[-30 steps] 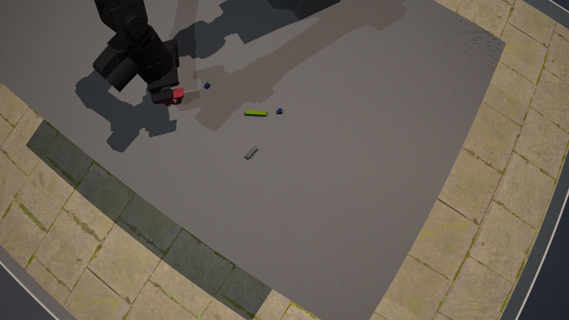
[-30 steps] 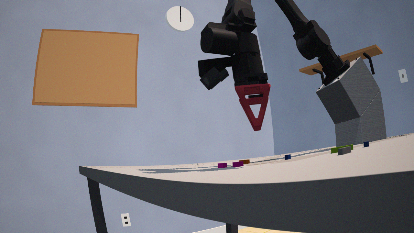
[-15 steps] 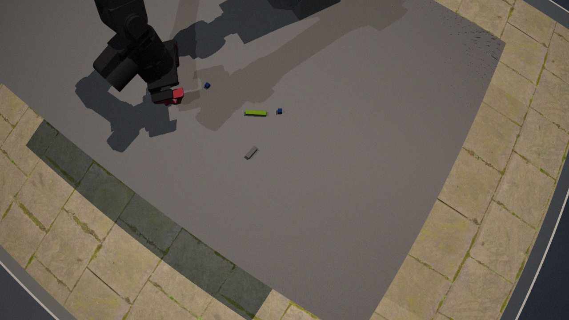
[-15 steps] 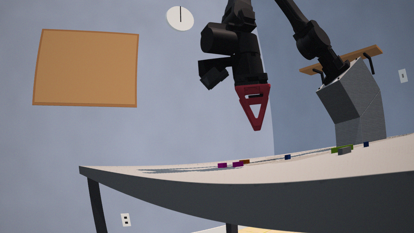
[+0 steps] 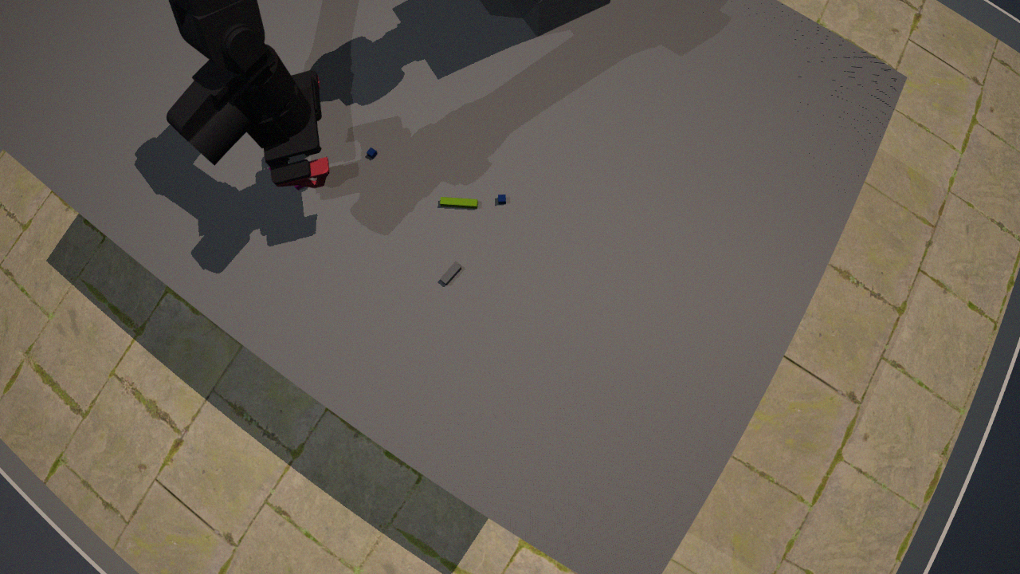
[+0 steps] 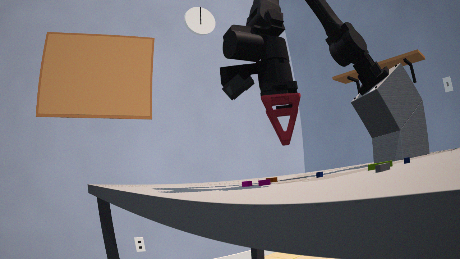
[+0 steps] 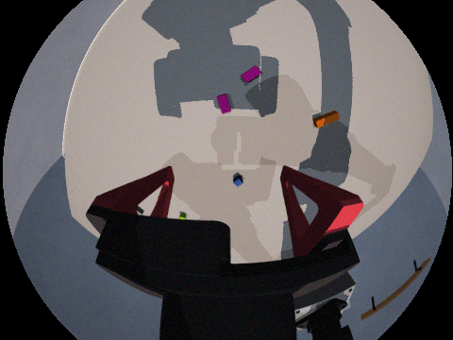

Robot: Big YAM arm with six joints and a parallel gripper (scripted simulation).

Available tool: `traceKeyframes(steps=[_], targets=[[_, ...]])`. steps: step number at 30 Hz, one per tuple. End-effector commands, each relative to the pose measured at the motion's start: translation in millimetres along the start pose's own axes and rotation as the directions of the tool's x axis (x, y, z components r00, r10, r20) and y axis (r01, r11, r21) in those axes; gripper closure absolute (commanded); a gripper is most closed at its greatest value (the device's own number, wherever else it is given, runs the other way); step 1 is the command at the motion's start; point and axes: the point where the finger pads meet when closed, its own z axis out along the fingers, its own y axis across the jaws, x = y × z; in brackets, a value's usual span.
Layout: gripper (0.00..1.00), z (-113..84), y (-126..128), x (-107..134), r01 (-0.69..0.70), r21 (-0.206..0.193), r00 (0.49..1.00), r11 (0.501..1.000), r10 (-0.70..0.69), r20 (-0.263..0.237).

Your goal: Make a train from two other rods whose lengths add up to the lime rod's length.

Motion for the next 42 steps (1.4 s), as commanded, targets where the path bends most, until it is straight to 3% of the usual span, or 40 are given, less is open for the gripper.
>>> traceKeyframes(steps=[1, 6, 10, 13, 14, 18, 19, 23, 24, 29, 30, 35, 36, 39, 40, 42], targets=[[0.0, -2.9, 8, -7, -0.006, -0.012, 1.0, 1.0, 0.007, 0.014], [0.0, -2.8, 8, -8, -0.013, -0.012, 1.0, 1.0, 0.013, 0.015], [0.0, -0.7, 5, -25, -0.187, -0.003, 0.982, 0.982, 0.187, 0.009], [0.0, -0.7, 4, -25, -0.187, -0.001, 0.982, 0.982, 0.187, 0.012], [0.0, -0.7, 5, -31, -0.269, -0.004, 0.963, 0.963, 0.269, 0.009], [0.0, -0.7, 4, -31, -0.269, -0.002, 0.963, 0.963, 0.269, 0.012], [0.0, -0.8, 5, -38, -0.359, -0.005, 0.933, 0.933, 0.359, 0.009], [0.0, -0.2, 4, -35, -0.355, 0.0, 0.935, 0.935, 0.355, 0.007], [0.0, -0.9, 5, -45, -0.448, -0.006, 0.894, 0.894, 0.448, 0.009], [0.0, -1.7, 8, -43, -0.442, -0.011, 0.897, 0.897, 0.442, 0.01], [0.0, -1.0, 4, -52, -0.531, -0.007, 0.847, 0.848, 0.531, 0.008], [0.0, -1.0, 4, -53, -0.531, -0.005, 0.847, 0.848, 0.531, 0.012], [0.0, -1.2, 4, -59, -0.6, -0.008, 0.8, 0.8, 0.6, 0.008], [0.0, -1.2, 4, -59, -0.6, -0.007, 0.8, 0.8, 0.6, 0.011], [0.0, -1.4, 4, -64, -0.654, -0.009, 0.756, 0.756, 0.654, 0.008], [0.0, -1.4, 3, -64, -0.654, -0.008, 0.756, 0.756, 0.654, 0.011]])
